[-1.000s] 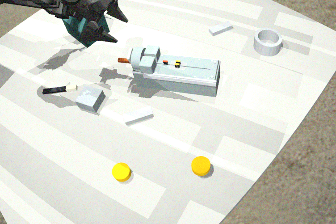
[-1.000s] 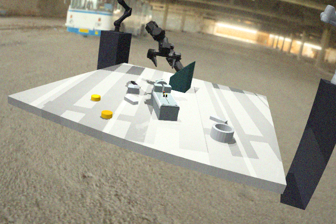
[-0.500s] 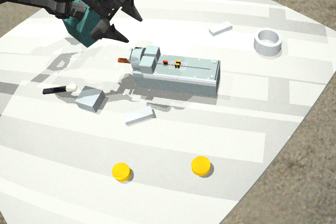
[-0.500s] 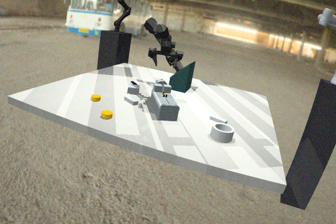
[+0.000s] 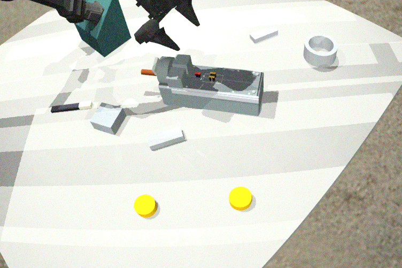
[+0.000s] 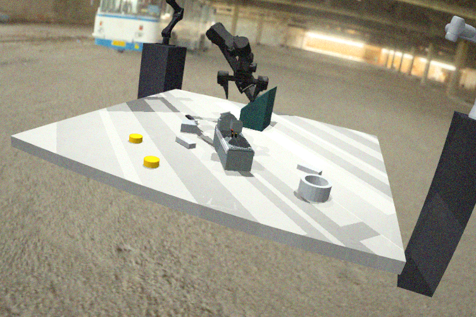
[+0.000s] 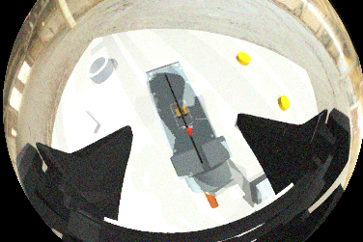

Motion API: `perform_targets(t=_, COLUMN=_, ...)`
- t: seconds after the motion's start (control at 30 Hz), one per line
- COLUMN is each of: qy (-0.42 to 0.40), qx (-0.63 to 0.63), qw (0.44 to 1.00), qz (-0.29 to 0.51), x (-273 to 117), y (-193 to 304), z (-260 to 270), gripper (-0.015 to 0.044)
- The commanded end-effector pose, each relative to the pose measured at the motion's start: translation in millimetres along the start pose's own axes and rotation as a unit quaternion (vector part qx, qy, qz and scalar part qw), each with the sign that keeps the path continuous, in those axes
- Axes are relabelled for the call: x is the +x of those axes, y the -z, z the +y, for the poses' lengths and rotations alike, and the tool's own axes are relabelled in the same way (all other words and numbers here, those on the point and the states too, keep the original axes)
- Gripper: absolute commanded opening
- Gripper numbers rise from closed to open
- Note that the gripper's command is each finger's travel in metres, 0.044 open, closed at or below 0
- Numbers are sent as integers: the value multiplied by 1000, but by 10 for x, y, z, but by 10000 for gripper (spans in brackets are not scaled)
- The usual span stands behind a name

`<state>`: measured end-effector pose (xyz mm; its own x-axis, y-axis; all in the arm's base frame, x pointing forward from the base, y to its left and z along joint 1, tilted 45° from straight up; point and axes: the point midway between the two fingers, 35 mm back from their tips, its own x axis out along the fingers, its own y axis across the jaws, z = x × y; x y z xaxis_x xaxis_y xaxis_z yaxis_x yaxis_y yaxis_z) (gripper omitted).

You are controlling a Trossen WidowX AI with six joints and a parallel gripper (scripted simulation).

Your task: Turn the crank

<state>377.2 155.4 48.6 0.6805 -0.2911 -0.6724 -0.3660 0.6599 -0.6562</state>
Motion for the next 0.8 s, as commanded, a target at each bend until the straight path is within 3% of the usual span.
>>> perform_targets(t=0.0, qy=8, qx=9, qw=1000, qz=3, x=103, y=-9, z=41, gripper=440)
perform_targets(t=0.23, qy=11, qx=11, qw=1000, qz=3, x=505, y=303, z=35, gripper=440)
perform_targets(t=0.77, qy=11, qx=11, qw=1000, qz=3, x=514, y=311, z=34, gripper=440)
